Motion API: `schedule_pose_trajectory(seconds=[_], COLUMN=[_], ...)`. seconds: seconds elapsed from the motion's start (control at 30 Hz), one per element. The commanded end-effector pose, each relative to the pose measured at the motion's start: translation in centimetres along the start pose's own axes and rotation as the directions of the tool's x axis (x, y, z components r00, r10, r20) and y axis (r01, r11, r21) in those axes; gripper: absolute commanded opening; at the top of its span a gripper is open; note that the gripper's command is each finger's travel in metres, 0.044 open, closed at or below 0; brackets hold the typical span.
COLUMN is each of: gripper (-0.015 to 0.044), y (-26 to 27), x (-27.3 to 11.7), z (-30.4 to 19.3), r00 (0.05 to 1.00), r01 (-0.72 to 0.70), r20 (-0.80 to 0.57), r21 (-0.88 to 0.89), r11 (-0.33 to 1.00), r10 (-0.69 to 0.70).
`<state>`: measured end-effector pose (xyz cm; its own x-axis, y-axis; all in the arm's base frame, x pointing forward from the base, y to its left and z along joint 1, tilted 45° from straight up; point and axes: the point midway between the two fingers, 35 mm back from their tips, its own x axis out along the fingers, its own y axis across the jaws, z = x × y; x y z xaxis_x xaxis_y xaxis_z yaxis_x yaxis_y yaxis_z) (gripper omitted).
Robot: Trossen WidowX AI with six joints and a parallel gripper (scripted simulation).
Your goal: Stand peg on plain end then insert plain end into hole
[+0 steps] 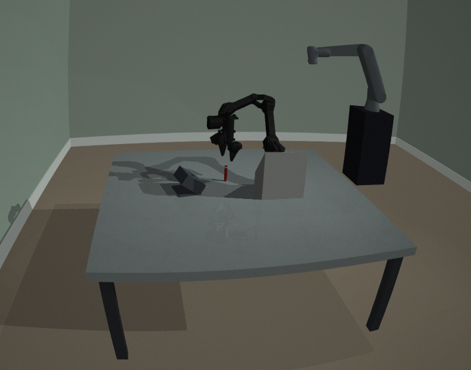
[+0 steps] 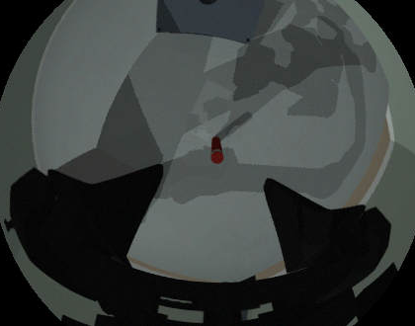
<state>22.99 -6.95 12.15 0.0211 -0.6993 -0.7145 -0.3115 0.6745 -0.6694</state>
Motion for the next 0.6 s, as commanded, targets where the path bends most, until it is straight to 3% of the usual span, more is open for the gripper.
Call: schedule_pose_trajectory(seconds=[0.0, 0.57], gripper=[0.044, 0.044], y=[-0.1, -0.2], x=[-0.1, 2.4], z=[0.2, 0.2], r00=[1.0, 1.0], r01=[0.016, 0.016], r20=[-0.003, -0.002], r21=[-0.002, -0.067], r11=[1.0, 0.998], r10=[-0.016, -0.016])
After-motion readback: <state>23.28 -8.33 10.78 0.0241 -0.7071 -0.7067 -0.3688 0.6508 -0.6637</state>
